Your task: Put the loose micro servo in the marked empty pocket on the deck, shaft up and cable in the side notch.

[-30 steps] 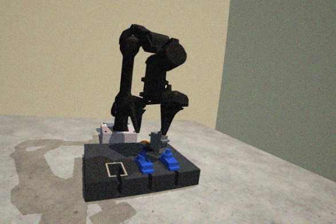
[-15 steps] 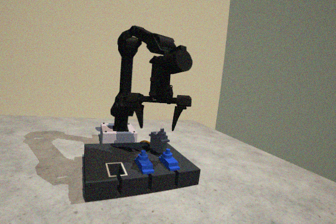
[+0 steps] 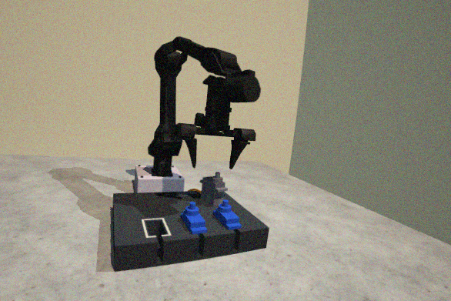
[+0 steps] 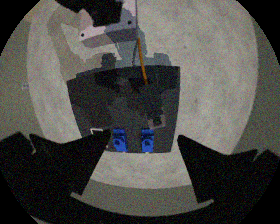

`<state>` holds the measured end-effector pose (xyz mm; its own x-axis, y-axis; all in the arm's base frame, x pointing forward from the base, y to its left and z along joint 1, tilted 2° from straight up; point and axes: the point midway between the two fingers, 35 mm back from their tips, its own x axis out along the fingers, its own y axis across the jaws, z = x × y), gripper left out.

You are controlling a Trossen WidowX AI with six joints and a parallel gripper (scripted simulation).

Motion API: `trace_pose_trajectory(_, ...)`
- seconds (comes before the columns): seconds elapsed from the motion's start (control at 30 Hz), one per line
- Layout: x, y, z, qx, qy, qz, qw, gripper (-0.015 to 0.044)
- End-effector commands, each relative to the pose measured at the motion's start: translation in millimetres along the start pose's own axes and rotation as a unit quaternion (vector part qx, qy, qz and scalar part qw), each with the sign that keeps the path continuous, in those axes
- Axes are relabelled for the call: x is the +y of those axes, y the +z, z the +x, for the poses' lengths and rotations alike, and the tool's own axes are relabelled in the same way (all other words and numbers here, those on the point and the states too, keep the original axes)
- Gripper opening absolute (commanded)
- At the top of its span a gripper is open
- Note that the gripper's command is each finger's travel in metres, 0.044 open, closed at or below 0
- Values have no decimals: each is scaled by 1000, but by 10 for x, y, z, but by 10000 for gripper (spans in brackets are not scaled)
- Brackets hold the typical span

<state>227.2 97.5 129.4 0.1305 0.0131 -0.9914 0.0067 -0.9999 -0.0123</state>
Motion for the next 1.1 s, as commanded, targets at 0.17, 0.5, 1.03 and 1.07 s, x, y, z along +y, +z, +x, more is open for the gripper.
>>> trace_pose_trajectory(0.17,-79,327,-21,-37,-8,-156,987,440)
trace_pose_trajectory(0.5,-87,349,33,-40,-9,-167,985,440)
trace_pose_trajectory(1.03,-85,376,331,-40,-9,-167,985,440)
trace_pose_trajectory(1.07,-85,378,347,-40,-9,-167,985,440)
